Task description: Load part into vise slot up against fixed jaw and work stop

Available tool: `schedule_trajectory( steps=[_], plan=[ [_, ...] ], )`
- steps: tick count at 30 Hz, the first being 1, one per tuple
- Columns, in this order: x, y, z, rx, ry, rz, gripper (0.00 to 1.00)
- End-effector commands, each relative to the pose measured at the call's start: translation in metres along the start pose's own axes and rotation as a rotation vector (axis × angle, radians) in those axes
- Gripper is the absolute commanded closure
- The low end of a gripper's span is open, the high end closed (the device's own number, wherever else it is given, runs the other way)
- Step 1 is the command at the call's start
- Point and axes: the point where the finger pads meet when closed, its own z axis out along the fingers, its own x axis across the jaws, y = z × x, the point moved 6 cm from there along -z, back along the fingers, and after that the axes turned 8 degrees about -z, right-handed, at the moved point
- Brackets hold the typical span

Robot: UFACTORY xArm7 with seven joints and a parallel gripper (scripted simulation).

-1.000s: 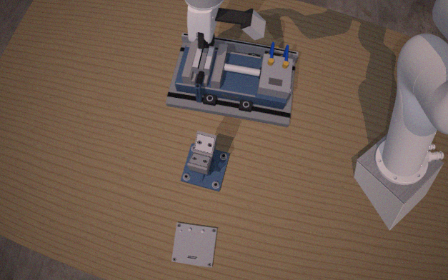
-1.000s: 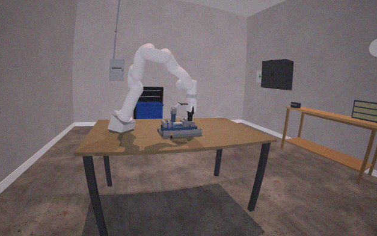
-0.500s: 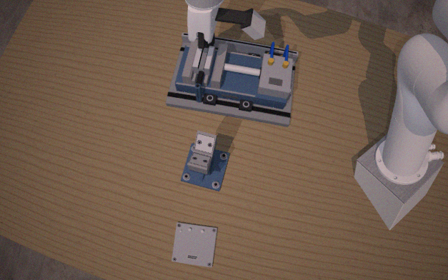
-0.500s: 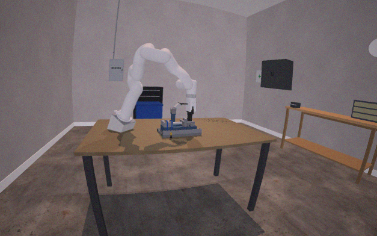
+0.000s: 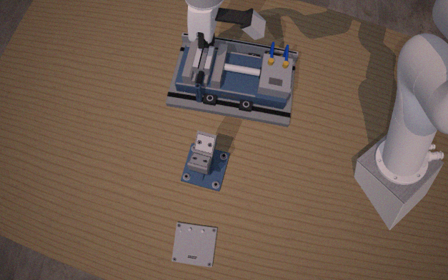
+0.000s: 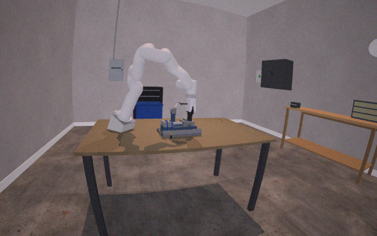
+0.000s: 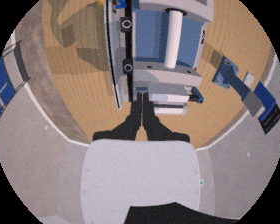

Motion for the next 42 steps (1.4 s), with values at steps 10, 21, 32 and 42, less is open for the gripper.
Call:
schedule_trajectory(
  steps=[10,21,32,42],
  plan=[
    [-0.011,0.000,-0.001,-0.004,0.001,-0.005,1.00],
    [-0.027,-0.003,-0.001,-0.004,0.001,-0.005,1.00],
    [-0.028,-0.003,-0.001,-0.004,0.001,-0.005,1.00],
    [-0.028,-0.003,-0.008,-0.004,0.001,-0.005,1.00]
  ],
)
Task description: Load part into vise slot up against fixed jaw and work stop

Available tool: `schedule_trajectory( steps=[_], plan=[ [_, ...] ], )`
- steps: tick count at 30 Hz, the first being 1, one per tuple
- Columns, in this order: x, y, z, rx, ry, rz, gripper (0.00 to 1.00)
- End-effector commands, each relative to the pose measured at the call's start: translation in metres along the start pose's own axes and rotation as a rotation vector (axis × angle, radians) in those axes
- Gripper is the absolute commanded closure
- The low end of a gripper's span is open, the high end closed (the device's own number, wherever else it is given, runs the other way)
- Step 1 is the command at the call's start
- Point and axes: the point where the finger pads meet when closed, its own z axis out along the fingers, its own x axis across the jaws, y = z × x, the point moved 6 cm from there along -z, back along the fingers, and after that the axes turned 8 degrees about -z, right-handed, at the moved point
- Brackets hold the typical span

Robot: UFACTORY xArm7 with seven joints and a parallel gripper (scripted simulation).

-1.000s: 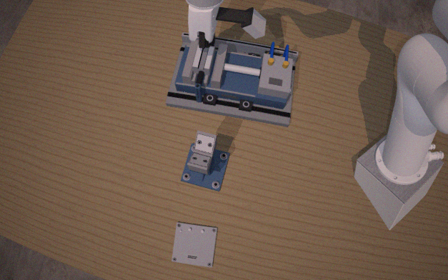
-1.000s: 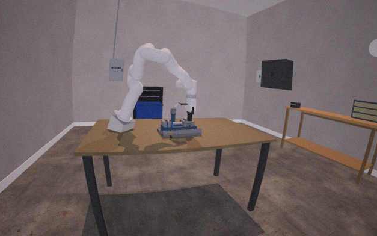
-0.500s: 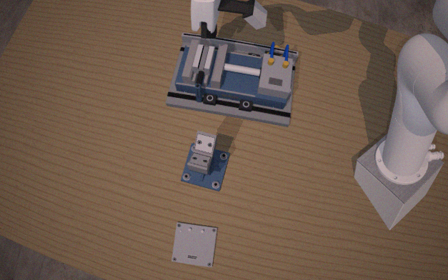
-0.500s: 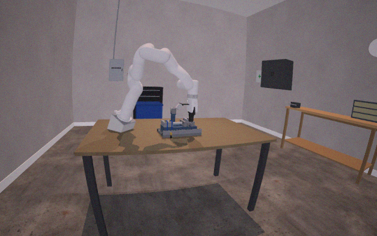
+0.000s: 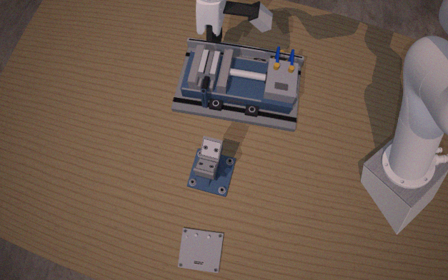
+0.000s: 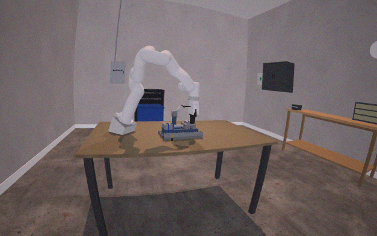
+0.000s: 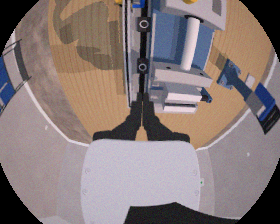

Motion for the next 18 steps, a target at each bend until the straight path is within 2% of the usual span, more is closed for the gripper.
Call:
schedule_trajectory(
  steps=[1,15,18],
  plan=[
    [0.000,0.001,-0.006,-0.004,-0.001,0.000,1.00],
    [0.000,0.001,-0.039,-0.004,-0.001,0.000,1.00],
    [0.000,0.001,-0.041,-0.004,-0.001,0.000,1.00]
  ],
)
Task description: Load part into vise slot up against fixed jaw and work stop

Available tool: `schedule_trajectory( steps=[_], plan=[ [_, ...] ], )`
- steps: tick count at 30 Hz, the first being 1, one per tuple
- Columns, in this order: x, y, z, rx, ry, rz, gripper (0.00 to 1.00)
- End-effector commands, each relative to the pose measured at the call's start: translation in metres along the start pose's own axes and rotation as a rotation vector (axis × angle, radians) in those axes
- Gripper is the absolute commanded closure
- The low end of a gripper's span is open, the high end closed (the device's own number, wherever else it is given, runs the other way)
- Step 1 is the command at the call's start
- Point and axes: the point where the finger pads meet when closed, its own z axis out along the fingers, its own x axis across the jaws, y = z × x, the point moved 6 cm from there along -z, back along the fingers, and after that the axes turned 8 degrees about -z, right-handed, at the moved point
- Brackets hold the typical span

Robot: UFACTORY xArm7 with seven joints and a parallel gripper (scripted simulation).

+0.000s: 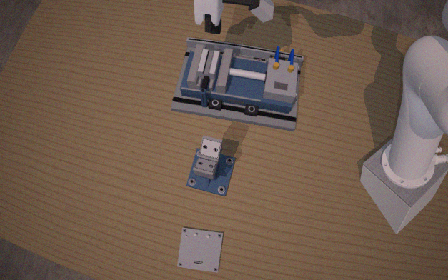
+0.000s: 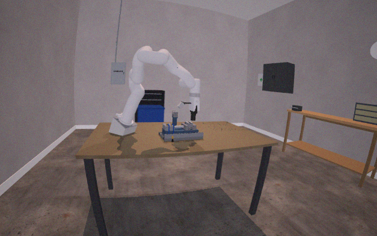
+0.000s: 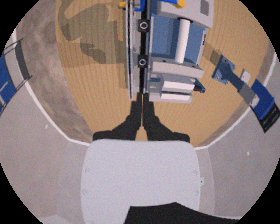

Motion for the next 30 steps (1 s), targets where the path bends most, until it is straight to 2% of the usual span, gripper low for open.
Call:
schedule_trajectory(
  steps=[1,11,30],
  plan=[
    [0.000,0.001,-0.012,-0.002,-0.001,0.000,1.00],
    [0.000,0.001,-0.026,-0.002,-0.001,0.000,1.00],
    [0.000,0.001,-0.027,-0.002,-0.001,0.000,1.00]
  ],
)
